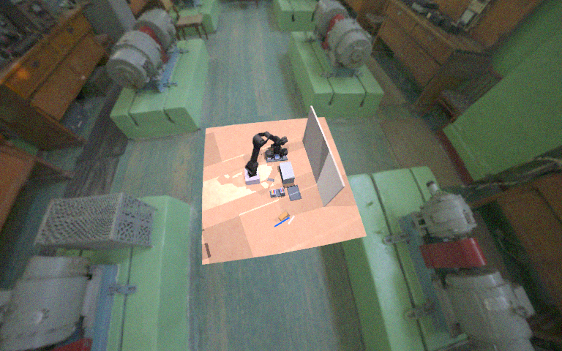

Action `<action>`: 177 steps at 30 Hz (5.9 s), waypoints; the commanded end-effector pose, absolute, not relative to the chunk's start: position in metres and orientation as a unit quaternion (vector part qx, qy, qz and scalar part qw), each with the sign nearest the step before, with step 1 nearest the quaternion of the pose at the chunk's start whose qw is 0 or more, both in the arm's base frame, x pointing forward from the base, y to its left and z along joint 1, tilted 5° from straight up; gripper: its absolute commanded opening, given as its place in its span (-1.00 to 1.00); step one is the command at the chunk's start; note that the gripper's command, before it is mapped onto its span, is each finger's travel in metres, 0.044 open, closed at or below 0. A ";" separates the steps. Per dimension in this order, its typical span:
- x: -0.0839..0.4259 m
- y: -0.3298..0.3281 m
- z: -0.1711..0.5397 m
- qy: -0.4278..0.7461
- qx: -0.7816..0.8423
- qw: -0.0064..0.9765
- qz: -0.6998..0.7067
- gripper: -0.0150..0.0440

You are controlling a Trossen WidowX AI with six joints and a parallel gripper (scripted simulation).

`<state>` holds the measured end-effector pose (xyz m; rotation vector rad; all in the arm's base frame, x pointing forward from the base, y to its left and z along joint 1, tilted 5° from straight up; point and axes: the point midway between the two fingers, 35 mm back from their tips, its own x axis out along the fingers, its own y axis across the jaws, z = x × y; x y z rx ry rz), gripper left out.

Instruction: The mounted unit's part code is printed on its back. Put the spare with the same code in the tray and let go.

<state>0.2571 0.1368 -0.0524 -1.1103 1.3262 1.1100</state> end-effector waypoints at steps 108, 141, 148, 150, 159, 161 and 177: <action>0.343 -0.057 0.105 0.553 -0.466 0.527 0.447 -0.49; 0.310 -0.228 0.109 0.560 -0.473 0.508 0.453 -0.49; 0.311 -0.229 0.101 0.560 -0.473 0.508 0.453 -0.49; 0.311 -0.230 0.099 0.560 -0.473 0.508 0.453 -0.49; 0.312 -0.231 0.089 0.560 -0.473 0.508 0.452 -0.49; 0.312 -0.232 0.086 0.560 -0.473 0.508 0.452 -0.49; 0.314 -0.234 0.068 0.560 -0.473 0.508 0.452 -0.49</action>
